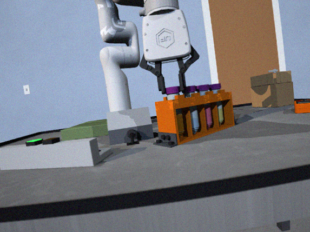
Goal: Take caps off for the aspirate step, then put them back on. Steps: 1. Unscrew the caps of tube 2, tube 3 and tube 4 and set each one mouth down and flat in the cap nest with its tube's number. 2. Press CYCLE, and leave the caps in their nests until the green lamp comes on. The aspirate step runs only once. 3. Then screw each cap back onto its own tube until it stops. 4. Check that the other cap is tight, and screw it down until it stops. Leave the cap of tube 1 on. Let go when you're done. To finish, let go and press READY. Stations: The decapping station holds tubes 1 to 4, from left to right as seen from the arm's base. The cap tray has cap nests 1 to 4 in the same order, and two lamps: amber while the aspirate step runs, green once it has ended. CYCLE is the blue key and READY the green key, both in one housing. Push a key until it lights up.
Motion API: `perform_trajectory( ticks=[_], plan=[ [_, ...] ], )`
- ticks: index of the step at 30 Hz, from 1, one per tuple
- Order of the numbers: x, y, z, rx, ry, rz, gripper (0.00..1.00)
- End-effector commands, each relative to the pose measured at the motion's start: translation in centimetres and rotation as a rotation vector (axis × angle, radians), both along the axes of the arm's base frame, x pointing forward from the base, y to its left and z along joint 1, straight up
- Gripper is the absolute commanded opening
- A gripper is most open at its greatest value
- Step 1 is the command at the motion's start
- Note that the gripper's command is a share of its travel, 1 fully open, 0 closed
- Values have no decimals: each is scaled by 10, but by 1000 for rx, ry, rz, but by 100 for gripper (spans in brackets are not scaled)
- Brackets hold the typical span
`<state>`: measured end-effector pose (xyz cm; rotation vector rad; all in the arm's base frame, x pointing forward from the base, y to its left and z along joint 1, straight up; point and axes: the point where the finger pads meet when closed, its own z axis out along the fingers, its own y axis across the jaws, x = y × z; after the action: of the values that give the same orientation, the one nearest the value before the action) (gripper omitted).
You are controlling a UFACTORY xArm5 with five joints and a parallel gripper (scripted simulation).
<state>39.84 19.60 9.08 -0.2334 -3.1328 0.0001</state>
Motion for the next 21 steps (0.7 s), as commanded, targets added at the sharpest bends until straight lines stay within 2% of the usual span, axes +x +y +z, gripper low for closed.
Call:
perform_trajectory(
  ticks=[1,9,15,17,21],
  plan=[
    [1,0,1,3,-2,0,0],
    [1,0,1,3,-2,-400,0],
    [1,0,1,3,-1,-652,0],
    [1,0,1,3,-1,-652,0],
    [1,0,0,4,-1,-872,0]
  ],
)
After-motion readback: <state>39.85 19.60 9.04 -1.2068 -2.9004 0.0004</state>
